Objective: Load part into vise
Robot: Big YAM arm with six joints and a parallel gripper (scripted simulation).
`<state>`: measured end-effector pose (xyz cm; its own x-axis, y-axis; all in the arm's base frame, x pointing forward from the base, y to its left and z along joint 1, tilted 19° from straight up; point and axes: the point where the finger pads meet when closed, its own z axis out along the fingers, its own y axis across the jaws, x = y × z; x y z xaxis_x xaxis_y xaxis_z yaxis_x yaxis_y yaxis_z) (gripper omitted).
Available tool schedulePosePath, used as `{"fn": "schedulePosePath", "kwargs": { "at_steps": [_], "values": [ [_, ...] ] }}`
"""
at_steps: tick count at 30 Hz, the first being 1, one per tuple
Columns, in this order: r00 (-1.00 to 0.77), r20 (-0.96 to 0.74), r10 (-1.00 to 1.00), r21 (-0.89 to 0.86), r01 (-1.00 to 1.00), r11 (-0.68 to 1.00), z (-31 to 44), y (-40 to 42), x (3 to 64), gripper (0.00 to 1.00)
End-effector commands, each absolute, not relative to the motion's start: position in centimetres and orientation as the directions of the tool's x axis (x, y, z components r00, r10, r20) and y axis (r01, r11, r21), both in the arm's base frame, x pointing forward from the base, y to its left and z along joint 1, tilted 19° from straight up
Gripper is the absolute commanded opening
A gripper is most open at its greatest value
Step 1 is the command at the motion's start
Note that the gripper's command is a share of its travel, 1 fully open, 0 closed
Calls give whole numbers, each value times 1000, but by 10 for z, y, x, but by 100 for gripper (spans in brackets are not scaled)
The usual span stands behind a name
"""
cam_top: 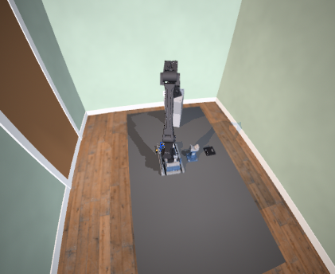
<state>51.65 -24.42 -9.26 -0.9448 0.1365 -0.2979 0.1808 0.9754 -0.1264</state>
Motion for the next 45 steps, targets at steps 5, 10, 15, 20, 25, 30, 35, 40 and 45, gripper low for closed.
{"fn": "schedulePosePath", "kwargs": {
  "at_steps": [5,10,15,20,25,30,35,40,45],
  "values": [
    [-937,-326,123,-129,173,977,-81,-235,528,0],
    [-938,-326,114,-131,164,978,-80,-237,529,0],
    [-938,-327,112,-134,163,977,-78,-248,531,0],
    [-939,-319,126,-132,176,976,-79,-258,526,0],
    [-942,-311,127,-130,175,976,-83,-261,522,0],
    [-944,-305,126,-129,172,977,-85,-262,520,0],
    [-944,-307,120,-130,167,977,-86,-259,522,0],
    [-943,-309,124,-129,170,977,-84,-259,522,0],
    [-940,-319,122,-132,172,976,-71,-258,520,0]
  ]
}}
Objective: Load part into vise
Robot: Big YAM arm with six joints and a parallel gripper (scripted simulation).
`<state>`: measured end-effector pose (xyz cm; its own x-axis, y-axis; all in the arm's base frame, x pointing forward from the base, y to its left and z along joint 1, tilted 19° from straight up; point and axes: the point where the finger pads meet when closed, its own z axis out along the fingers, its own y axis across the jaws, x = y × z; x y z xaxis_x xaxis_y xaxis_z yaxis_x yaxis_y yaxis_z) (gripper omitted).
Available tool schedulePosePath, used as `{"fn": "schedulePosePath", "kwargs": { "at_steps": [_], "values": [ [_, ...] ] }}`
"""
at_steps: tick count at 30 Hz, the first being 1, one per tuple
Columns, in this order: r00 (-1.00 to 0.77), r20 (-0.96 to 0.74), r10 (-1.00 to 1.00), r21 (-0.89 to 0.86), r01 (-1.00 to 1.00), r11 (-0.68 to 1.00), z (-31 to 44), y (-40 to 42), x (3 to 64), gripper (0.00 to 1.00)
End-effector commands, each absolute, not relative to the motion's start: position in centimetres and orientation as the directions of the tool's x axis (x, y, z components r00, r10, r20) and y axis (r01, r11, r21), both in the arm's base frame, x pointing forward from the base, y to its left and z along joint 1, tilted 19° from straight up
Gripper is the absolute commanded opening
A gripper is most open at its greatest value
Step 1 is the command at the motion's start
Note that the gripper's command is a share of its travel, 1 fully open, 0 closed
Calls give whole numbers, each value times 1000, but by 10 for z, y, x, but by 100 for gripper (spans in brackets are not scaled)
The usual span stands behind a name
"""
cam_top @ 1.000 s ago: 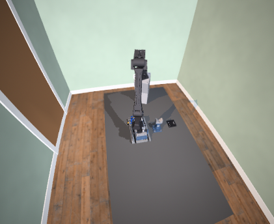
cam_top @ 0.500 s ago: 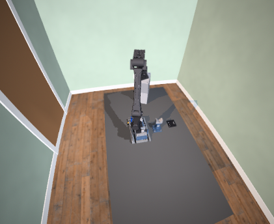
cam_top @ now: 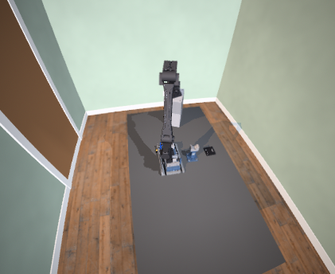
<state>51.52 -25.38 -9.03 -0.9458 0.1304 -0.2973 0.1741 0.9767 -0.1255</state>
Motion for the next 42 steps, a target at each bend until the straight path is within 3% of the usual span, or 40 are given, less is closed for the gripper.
{"fn": "schedulePosePath", "kwargs": {
  "at_steps": [1,42],
  "values": [
    [-941,-315,123,-131,171,977,-72,-257,518,0],
    [-941,-315,125,-127,172,977,-21,-241,505,0]
  ]
}}
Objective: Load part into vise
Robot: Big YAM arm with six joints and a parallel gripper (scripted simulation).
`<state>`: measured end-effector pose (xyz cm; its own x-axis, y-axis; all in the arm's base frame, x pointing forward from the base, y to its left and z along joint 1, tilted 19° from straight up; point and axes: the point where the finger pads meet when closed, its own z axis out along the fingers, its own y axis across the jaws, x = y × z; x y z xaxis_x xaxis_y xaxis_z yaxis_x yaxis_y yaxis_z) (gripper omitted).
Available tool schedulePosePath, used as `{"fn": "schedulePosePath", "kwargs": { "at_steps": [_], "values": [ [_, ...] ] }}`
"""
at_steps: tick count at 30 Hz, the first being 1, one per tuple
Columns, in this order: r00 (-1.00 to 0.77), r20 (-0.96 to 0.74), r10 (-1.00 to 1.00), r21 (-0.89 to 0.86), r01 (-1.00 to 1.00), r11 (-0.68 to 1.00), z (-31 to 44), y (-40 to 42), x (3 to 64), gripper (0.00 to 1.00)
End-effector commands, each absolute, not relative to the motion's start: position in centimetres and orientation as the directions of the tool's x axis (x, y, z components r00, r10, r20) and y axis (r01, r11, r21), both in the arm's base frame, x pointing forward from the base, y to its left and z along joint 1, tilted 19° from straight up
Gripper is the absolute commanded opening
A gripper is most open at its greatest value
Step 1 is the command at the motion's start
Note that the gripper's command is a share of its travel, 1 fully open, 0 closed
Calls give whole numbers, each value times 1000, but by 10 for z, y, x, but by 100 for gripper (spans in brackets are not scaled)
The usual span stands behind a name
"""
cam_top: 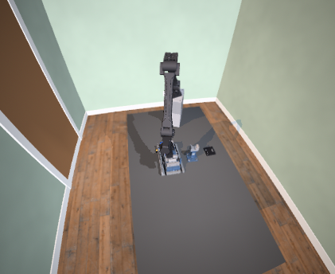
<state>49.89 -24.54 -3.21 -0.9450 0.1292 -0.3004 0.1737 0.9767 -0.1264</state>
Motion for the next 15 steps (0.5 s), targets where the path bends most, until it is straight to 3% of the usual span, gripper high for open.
{"fn": "schedulePosePath", "kwargs": {
  "at_steps": [1,15],
  "values": [
    [-941,-315,125,-127,172,977,-21,-241,505,0],
    [-947,-316,58,-152,110,982,-19,-238,504,0]
  ]
}}
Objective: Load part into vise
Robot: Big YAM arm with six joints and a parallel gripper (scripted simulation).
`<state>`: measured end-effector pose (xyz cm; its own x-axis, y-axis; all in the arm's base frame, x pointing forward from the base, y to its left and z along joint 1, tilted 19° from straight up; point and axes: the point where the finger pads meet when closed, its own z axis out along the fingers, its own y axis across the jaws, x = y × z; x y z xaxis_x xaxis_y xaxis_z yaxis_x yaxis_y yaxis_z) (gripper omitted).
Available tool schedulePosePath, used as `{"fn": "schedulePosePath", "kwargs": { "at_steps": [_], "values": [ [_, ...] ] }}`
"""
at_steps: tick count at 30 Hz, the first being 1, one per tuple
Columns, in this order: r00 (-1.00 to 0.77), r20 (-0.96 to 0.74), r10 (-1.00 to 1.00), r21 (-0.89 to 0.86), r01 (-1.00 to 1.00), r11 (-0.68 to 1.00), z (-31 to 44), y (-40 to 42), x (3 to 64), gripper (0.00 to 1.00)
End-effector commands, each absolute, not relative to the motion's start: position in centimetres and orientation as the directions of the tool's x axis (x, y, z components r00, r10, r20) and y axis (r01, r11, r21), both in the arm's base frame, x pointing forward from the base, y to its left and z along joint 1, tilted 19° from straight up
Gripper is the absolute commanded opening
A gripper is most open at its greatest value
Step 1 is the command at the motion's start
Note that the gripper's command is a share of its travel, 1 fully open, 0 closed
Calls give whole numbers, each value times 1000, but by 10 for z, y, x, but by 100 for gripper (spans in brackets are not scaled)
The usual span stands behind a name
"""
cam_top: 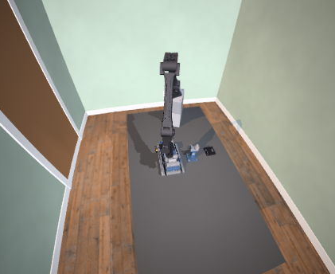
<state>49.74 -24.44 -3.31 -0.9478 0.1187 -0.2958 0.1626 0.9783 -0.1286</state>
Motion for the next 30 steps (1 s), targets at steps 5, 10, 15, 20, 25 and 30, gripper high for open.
{"fn": "schedulePosePath", "kwargs": {
  "at_steps": [5,10,15,20,25,30],
  "values": [
    [-943,-328,-61,-201,7,979,-9,-240,517,0],
    [-933,-264,-244,-244,-180,953,-21,-229,503,0],
    [-892,-221,-393,-283,-327,901,-22,-224,500,0],
    [-828,-174,-533,-314,-466,827,-24,-219,498,0],
    [-741,-120,-661,-338,-596,728,-26,-213,496,0],
    [-636,-65,-769,-353,-706,614,-28,-208,493,0]
  ]
}}
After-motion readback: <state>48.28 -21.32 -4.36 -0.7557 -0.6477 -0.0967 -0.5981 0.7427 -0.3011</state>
